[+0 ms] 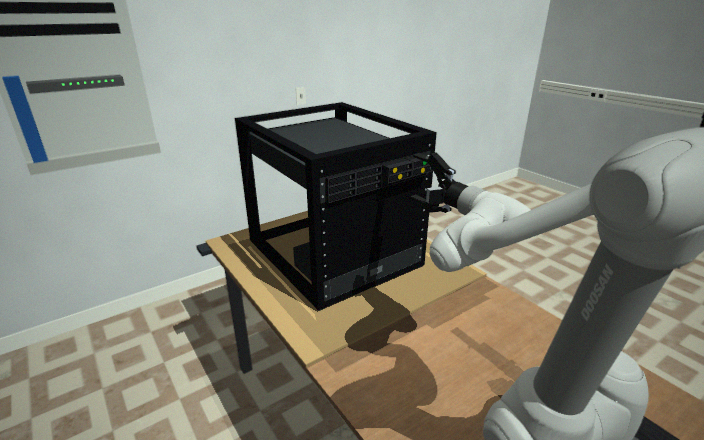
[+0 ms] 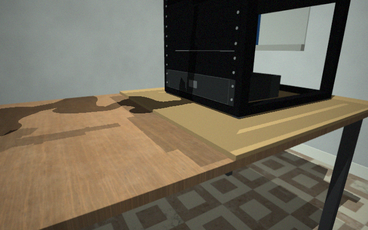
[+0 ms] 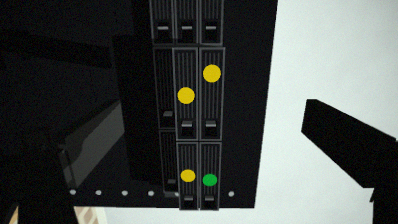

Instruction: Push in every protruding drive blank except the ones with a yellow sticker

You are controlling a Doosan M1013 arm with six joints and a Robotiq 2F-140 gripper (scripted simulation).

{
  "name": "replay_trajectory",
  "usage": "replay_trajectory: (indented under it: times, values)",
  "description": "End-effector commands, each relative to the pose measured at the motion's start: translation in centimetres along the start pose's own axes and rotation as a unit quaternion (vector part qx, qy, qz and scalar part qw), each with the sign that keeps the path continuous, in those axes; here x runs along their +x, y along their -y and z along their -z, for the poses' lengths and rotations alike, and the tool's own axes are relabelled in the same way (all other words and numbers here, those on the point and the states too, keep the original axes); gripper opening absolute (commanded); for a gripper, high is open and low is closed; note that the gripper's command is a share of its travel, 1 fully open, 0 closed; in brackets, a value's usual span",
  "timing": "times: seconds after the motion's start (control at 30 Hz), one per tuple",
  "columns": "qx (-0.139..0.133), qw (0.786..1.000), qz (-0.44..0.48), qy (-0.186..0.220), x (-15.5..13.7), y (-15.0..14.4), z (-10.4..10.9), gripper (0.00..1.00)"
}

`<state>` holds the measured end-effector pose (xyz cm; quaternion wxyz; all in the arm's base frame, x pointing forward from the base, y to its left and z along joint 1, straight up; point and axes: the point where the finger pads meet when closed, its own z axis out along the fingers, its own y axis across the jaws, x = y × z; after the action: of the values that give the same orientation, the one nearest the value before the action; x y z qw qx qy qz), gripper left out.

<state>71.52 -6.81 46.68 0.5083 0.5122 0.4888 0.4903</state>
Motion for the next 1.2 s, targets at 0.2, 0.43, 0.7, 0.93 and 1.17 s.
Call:
replay_trajectory:
  times: [0.2,0.43,0.7,0.93,1.17]
  values:
    - [0.000,1.000,0.000,0.000,-0.1,-0.1,0.0,1.00]
    - [0.000,1.000,0.000,0.000,-0.7,-0.1,-0.2,1.00]
    - [0.000,1.000,0.000,0.000,-3.7,-0.1,-1.0,1.00]
    - [0.000,1.000,0.000,0.000,-6.6,-0.1,-1.7,1.00]
    - [0.000,1.000,0.000,0.000,-10.3,-0.1,-2.7,1.00]
